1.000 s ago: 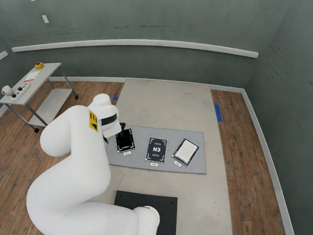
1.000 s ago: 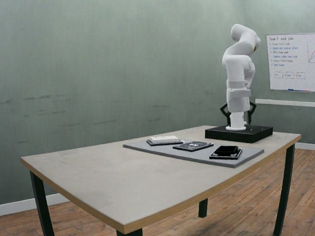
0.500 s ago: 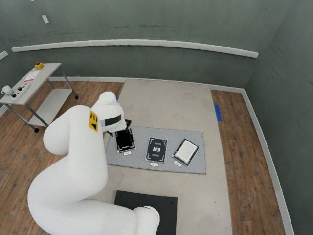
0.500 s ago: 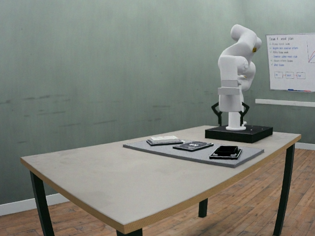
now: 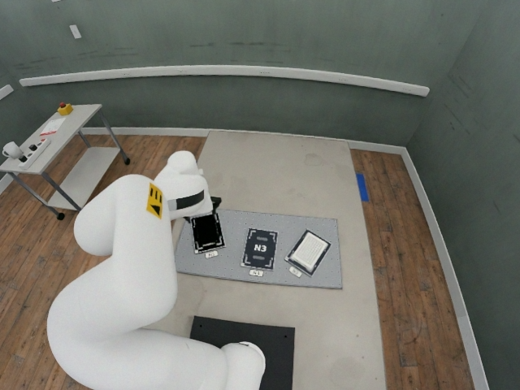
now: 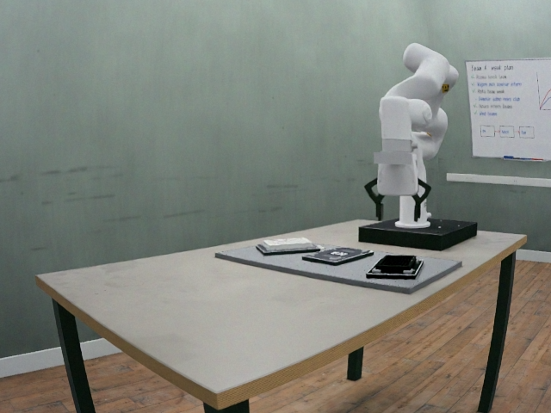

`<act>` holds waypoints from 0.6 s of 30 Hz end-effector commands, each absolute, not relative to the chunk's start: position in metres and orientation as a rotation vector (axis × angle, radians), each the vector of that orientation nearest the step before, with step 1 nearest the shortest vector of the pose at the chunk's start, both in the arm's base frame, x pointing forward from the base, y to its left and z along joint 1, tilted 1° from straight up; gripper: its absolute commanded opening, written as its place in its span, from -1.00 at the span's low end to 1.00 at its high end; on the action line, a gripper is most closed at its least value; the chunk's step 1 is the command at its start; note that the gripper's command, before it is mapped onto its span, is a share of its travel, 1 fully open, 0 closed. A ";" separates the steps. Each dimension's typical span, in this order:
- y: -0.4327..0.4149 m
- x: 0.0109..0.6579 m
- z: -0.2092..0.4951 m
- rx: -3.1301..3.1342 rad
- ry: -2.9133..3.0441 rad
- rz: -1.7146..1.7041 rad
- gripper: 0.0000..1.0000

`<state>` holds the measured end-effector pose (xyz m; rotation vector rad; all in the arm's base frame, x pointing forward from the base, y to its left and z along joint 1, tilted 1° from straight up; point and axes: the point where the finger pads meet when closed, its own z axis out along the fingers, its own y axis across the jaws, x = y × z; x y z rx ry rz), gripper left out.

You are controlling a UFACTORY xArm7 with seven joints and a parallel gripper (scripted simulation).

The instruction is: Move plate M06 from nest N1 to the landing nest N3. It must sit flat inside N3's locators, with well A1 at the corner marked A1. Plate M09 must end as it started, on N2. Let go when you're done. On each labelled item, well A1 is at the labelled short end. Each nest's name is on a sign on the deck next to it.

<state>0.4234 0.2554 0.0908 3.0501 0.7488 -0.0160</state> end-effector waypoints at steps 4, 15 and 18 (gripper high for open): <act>0.256 0.425 0.089 3.052 0.748 -0.010 1.00; 0.256 0.425 0.074 3.052 0.748 -0.010 1.00; 0.256 0.425 0.069 3.052 0.748 -0.010 1.00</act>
